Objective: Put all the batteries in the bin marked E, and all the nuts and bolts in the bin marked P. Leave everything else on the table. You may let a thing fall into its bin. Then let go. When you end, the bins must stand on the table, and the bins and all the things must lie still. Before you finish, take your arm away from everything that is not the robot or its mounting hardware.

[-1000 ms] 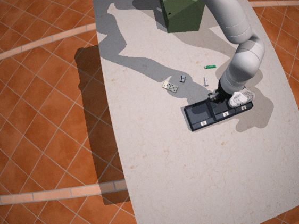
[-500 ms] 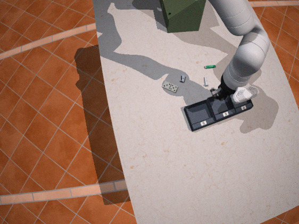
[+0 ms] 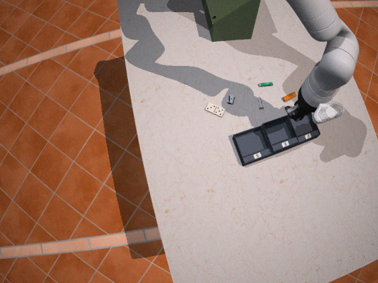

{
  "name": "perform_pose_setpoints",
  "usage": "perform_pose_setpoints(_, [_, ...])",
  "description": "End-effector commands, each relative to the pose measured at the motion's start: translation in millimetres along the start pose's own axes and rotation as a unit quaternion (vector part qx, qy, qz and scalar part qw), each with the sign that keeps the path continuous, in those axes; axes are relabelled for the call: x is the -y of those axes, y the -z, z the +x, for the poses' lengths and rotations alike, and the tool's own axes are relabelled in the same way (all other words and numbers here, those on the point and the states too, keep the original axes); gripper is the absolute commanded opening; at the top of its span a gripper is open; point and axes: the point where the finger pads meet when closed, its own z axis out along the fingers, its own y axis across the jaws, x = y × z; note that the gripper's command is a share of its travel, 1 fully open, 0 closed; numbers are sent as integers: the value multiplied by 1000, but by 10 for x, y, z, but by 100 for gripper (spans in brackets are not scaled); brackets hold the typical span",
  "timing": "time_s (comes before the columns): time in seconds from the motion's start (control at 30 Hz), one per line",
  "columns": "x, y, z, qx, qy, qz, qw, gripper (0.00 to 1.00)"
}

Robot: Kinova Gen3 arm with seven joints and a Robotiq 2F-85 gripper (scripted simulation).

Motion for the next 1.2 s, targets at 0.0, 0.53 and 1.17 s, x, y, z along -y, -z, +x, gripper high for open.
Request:
perform_pose_setpoints(0.0, [171,-21,4,-2,7,-3,1000,9])
perform_pose_setpoints(0.53, [312,-182,8,-2,7,-3,1000,9])
perform_pose_setpoints(1.17, [309,-616,10,-2,7,-3,1000,9])
